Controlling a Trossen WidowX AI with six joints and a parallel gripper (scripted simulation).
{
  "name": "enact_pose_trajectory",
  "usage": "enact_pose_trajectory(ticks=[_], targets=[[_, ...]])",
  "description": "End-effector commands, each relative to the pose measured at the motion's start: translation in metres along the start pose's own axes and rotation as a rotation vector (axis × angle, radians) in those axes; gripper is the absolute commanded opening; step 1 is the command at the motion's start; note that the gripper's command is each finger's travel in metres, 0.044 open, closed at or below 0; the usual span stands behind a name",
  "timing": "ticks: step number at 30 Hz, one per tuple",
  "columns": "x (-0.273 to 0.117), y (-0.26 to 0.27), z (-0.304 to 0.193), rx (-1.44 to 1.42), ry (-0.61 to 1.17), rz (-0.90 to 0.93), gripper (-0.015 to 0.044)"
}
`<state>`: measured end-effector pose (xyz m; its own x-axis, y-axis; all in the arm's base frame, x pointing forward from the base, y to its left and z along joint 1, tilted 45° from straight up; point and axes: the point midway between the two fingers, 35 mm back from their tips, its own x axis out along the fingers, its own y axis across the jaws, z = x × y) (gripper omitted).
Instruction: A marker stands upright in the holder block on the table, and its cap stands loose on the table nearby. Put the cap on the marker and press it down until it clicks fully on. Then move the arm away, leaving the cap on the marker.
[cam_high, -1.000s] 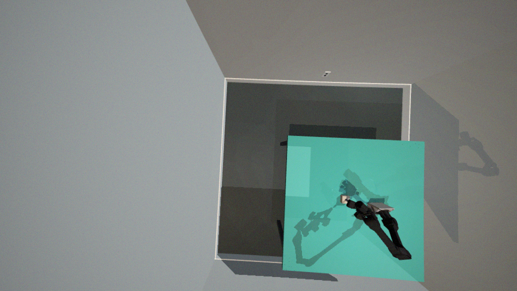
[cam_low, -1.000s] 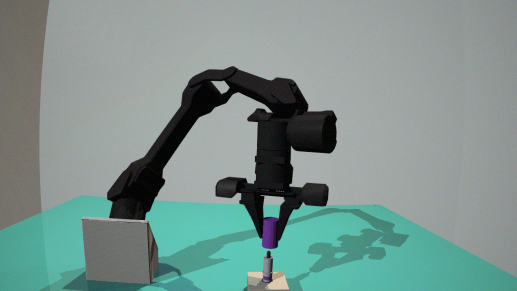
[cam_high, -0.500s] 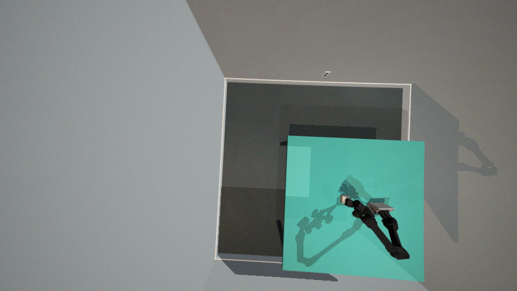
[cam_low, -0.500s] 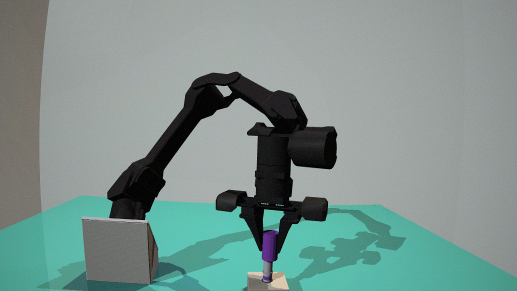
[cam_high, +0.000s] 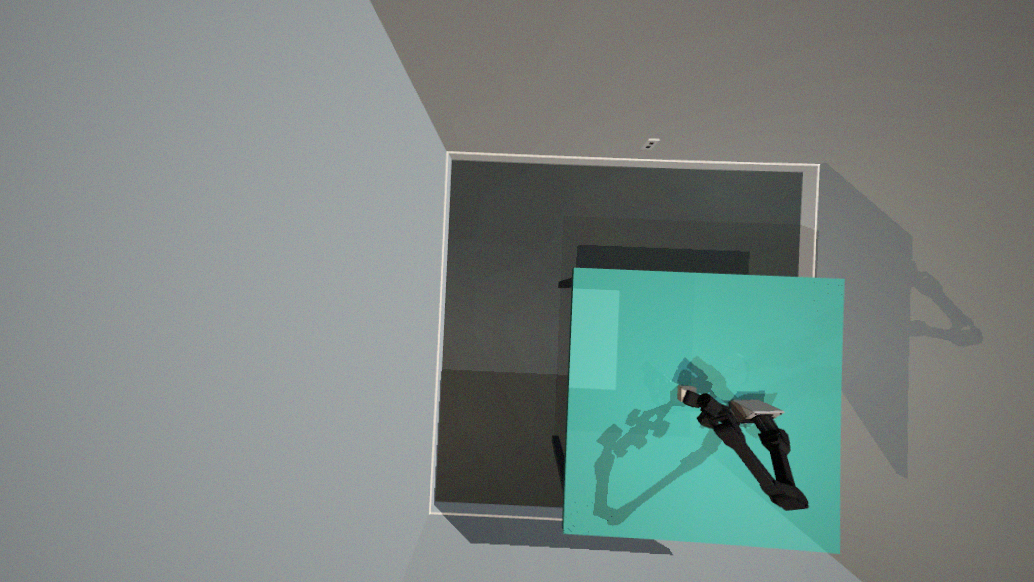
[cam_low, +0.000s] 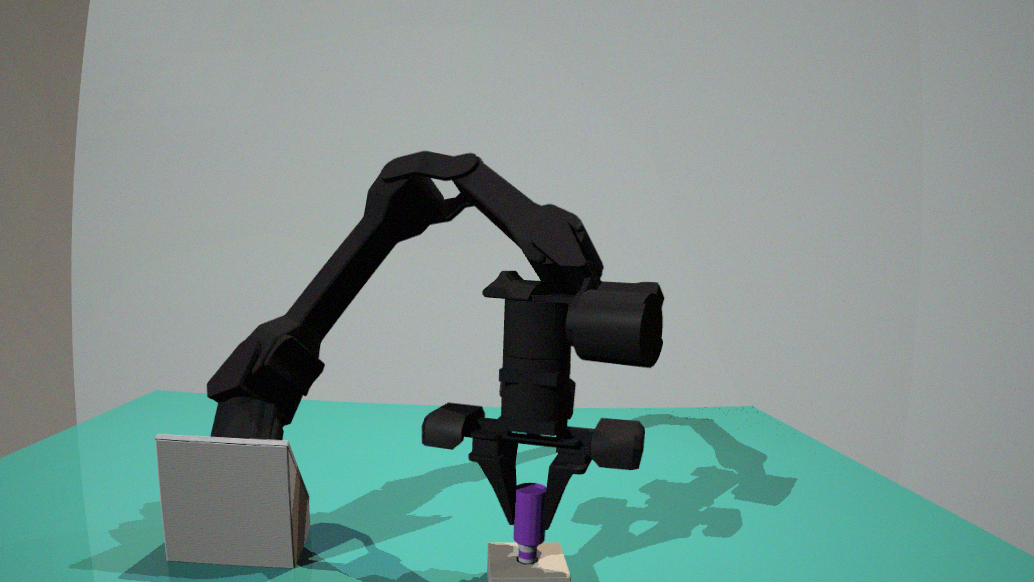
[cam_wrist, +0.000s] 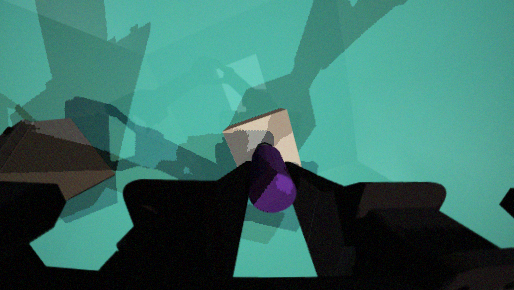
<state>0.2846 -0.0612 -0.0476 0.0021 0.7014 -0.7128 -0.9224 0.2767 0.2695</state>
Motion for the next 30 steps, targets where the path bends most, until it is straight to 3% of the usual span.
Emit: enact_pose_trajectory(ticks=[1, 9, 25, 30], targets=[[0.004, 0.001, 0.0, 0.007, -0.004, 0.002, 0.0], [0.004, 0.001, 0.0, 0.007, -0.004, 0.002, 0.0], [0.004, 0.001, 0.0, 0.0, 0.0, 0.002, 0.042], [-0.018, -0.001, -0.001, 0.001, 0.003, 0.001, 0.044]])
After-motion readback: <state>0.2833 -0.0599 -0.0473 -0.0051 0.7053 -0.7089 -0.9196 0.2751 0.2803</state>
